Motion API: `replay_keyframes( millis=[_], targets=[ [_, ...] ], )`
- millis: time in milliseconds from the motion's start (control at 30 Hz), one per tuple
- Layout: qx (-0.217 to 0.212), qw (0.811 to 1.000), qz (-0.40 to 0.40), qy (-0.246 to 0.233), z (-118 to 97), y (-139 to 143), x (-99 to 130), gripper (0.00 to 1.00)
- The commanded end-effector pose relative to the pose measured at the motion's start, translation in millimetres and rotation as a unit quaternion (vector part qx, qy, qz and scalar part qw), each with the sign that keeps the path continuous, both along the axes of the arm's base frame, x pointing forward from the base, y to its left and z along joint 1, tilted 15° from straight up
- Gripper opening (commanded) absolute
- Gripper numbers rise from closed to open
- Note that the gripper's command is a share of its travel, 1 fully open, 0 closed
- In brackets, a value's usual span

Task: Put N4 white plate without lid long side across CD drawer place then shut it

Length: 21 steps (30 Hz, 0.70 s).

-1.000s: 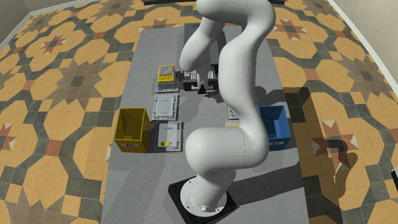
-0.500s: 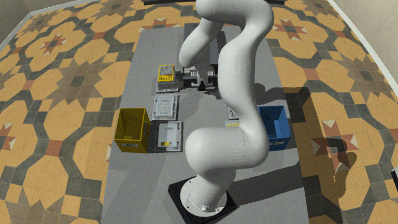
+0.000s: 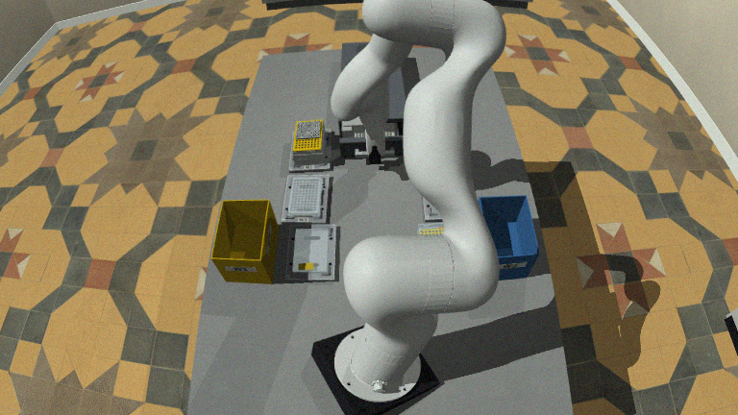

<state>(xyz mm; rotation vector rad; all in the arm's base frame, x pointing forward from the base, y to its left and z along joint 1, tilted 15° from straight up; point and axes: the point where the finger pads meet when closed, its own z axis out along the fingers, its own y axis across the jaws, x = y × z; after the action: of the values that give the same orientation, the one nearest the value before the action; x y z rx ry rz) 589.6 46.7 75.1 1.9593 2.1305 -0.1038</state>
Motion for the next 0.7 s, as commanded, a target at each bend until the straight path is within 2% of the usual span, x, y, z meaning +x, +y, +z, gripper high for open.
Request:
replay_keyframes(
  millis=[0, 667],
  targets=[
    [0.000, 1.000, 0.000, -0.001, 2.0, 1.1, 9.0, 0.00],
    [0.000, 1.000, 0.000, -0.001, 5.3, 3.9, 37.8, 0.00]
  ],
)
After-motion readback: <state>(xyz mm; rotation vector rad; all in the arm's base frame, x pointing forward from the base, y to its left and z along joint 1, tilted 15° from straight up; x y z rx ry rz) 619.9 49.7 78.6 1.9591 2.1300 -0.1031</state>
